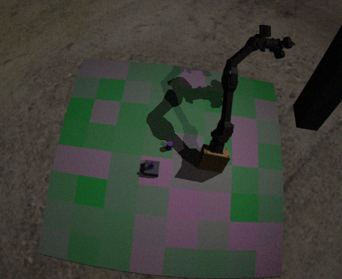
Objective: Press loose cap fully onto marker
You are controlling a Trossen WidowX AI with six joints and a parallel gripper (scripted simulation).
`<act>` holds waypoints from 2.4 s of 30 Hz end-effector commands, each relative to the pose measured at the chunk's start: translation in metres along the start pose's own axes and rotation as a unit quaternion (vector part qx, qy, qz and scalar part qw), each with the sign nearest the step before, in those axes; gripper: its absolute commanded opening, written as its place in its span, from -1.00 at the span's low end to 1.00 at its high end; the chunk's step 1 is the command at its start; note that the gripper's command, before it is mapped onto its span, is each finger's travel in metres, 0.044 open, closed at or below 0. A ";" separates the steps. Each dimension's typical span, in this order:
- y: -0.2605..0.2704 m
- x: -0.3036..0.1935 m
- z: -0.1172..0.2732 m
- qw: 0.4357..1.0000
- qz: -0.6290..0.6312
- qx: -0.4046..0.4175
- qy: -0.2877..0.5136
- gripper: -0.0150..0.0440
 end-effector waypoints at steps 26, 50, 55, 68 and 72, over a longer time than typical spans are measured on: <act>-0.301 0.082 0.070 0.868 0.207 -0.447 -0.057 0.35; -0.407 0.194 0.382 0.439 0.584 -0.661 0.173 0.35; -0.376 0.227 0.458 0.302 0.646 -0.646 0.271 0.35; -0.252 0.337 0.568 -0.071 0.731 -0.421 0.532 0.35; -0.214 0.369 0.575 -0.162 0.723 -0.315 0.593 0.35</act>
Point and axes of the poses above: the point midway between the two fingers, 35 mm back from their tips, its own z axis back along the fingers, its own y axis across the jaws, x = y × z, the point moved 6 cm from there along z, back along the fingers, and after that the axes turned 3 degrees about -z, right-handed, at the moved point
